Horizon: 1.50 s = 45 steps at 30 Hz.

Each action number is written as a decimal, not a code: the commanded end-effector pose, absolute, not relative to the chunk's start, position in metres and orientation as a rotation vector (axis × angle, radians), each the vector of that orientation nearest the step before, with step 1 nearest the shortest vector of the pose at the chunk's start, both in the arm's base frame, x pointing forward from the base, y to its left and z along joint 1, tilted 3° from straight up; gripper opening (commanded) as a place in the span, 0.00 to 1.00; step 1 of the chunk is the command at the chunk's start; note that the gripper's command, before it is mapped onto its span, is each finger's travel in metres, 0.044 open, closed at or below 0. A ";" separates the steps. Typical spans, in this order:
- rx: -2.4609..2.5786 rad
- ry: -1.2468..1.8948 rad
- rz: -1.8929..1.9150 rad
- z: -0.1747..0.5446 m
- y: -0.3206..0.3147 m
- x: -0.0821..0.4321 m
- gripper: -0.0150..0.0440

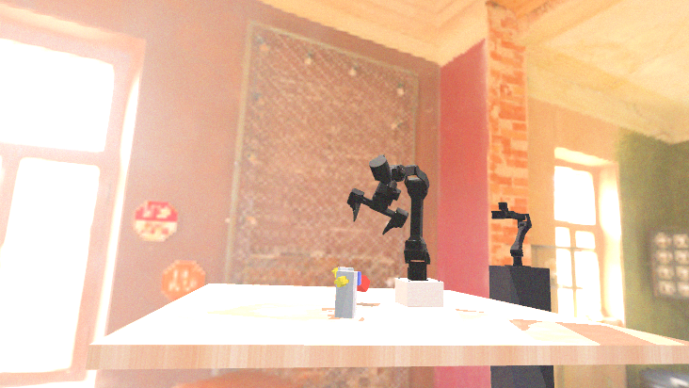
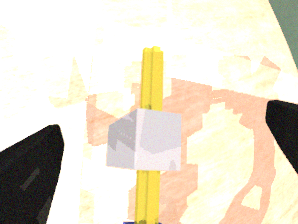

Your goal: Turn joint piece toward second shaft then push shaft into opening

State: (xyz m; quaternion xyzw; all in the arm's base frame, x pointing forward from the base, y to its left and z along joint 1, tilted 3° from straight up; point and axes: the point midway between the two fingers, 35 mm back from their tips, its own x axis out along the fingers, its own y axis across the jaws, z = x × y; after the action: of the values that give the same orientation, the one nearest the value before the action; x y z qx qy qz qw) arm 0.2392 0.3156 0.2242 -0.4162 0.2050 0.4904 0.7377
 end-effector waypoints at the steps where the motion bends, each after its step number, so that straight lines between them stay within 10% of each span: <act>1: -0.829 0.584 1.020 0.212 0.294 0.242 1.00; 45: -0.012 1.513 0.098 0.133 0.114 0.197 1.00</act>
State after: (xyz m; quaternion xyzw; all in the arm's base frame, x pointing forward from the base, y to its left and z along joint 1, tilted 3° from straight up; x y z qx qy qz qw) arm 0.2049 0.1235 0.1351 -0.0337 0.6694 0.0803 0.7378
